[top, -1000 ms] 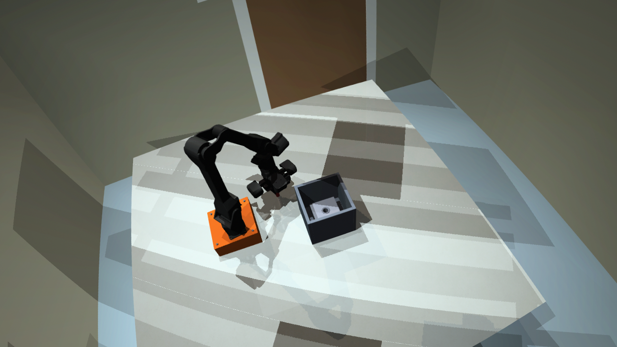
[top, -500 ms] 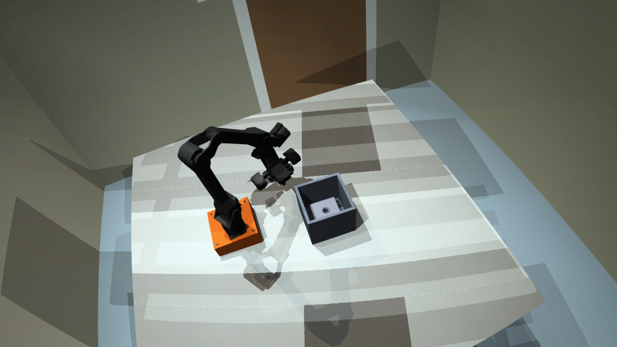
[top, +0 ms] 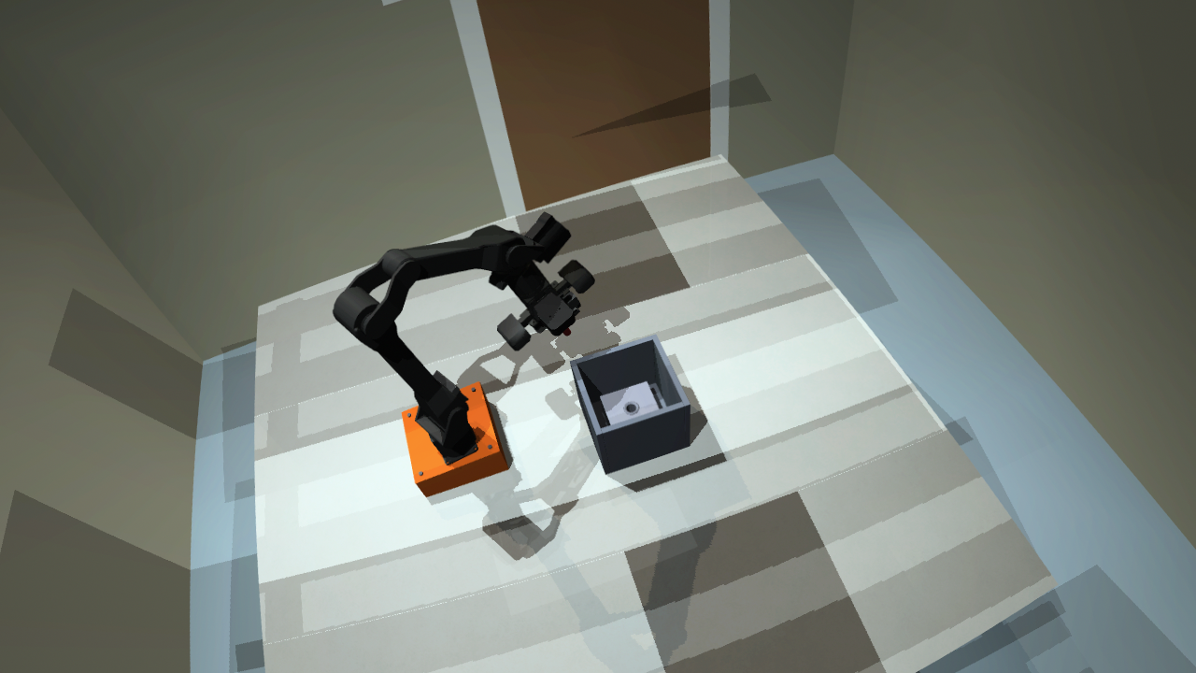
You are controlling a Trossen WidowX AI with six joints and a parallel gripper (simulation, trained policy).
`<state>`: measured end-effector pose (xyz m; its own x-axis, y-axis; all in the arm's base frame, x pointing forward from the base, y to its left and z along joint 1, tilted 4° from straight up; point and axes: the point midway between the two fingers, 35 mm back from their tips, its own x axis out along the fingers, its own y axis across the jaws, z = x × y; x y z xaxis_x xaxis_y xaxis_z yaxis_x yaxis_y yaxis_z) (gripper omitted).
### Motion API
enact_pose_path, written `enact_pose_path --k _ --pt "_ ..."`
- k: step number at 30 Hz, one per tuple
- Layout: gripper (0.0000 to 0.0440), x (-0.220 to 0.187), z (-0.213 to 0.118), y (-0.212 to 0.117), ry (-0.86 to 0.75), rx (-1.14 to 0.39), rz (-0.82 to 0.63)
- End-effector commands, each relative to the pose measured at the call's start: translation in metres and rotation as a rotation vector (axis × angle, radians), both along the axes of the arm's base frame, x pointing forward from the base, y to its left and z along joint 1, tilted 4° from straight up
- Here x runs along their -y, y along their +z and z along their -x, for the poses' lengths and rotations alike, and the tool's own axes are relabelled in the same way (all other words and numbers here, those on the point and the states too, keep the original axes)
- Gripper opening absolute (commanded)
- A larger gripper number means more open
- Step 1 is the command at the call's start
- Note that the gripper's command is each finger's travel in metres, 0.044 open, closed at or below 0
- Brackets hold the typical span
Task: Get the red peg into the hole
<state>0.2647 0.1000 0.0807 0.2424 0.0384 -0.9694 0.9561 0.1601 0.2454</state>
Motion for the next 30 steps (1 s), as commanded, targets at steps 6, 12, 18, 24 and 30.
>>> enact_pose_path --k 6,12,18,24,30 --pt "0.0 0.03 -0.014 0.036 -0.014 0.027 0.04" --pt "0.0 0.053 -0.018 0.047 -0.03 0.016 0.07" --pt "0.0 0.075 -0.02 0.052 -0.048 0.002 0.094" --pt "0.0 0.094 -0.022 0.052 -0.062 -0.017 0.11" --pt "0.0 0.111 -0.023 0.05 -0.072 -0.038 0.119"
